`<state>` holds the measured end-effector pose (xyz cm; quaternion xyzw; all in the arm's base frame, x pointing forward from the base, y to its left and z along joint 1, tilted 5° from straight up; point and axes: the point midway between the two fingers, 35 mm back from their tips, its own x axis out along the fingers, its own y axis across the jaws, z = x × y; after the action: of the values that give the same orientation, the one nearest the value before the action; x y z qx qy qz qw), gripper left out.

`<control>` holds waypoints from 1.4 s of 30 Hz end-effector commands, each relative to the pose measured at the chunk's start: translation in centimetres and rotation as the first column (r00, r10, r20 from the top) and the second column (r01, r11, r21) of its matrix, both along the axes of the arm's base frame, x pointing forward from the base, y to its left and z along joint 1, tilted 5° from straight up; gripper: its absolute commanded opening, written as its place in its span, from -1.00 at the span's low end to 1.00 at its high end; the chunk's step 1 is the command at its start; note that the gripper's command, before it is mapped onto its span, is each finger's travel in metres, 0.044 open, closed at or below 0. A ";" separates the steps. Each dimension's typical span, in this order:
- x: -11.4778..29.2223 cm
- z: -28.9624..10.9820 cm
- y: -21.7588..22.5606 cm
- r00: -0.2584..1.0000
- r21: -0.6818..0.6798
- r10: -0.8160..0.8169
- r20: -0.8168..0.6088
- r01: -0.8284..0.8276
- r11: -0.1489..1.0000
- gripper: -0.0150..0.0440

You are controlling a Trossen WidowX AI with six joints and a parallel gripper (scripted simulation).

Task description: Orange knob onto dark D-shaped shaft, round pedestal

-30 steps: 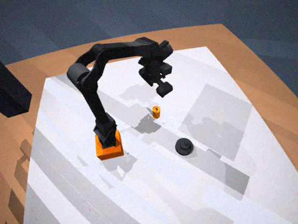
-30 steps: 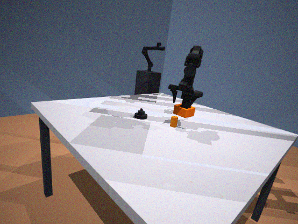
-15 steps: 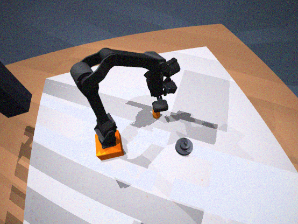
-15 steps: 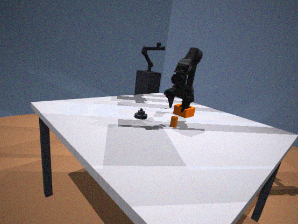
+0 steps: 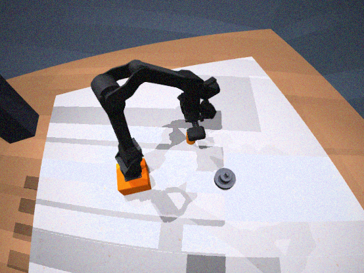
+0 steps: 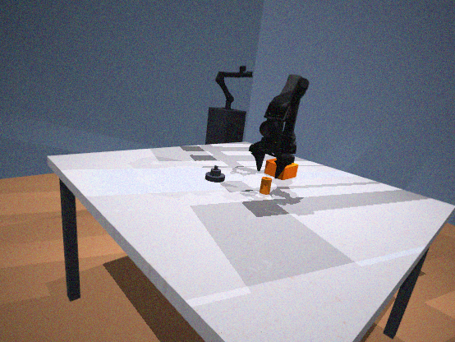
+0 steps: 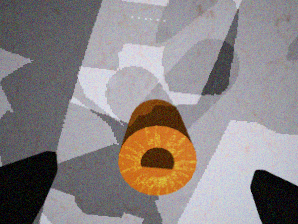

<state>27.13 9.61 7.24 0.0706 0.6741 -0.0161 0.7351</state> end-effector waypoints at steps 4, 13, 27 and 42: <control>-0.2 -1.5 0.1 1.000 -0.001 -0.003 -0.018 0.003 1.000 1.00; 0.0 -2.9 0.2 1.000 -0.001 -0.003 -0.018 0.003 1.000 1.00; 0.1 -5.2 0.3 1.000 -0.001 -0.003 -0.018 0.003 1.000 1.00; 0.0 -6.8 0.4 1.000 -0.001 -0.003 -0.019 0.003 1.000 0.73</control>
<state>27.50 10.03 0.84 0.0699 0.6763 -0.0165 0.7331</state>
